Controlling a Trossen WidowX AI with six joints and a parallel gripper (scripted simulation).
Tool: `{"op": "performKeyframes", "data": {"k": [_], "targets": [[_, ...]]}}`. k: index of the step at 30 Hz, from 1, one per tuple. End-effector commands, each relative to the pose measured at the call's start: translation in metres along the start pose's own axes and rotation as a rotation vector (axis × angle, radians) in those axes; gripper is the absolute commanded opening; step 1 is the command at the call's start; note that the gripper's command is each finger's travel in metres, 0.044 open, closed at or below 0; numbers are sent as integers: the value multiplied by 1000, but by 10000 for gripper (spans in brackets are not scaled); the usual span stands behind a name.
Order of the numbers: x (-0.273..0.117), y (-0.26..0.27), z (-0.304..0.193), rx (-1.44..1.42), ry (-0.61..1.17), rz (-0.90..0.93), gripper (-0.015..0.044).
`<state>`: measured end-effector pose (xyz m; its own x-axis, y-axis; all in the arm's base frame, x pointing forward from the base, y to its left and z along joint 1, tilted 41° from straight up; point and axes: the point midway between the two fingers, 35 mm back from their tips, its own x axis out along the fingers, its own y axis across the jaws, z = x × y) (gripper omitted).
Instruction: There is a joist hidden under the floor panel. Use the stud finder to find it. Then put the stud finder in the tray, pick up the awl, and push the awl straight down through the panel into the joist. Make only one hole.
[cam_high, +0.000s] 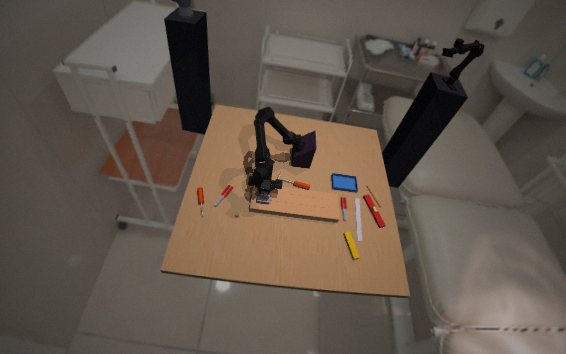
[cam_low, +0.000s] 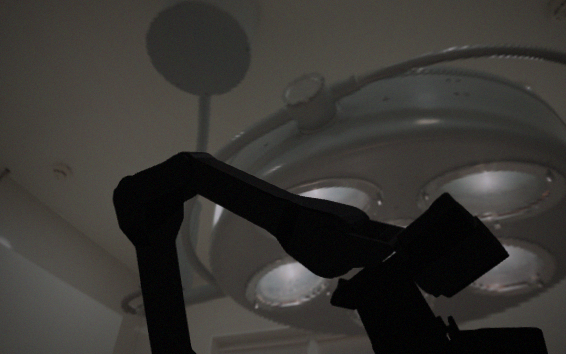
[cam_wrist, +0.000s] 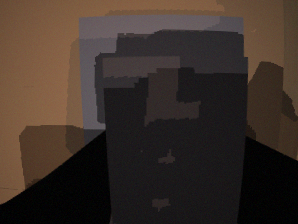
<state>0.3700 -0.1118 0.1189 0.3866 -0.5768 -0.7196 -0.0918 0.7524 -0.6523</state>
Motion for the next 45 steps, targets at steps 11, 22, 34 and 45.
{"op": "performKeyframes", "data": {"k": [11,22,34,45], "targets": [[0,-3,0,4,0,-4,0],[-18,-3,8,7,2,-3,0],[-92,-7,27,12,2,-10,0],[-95,15,37,-41,-9,22,0]]}}
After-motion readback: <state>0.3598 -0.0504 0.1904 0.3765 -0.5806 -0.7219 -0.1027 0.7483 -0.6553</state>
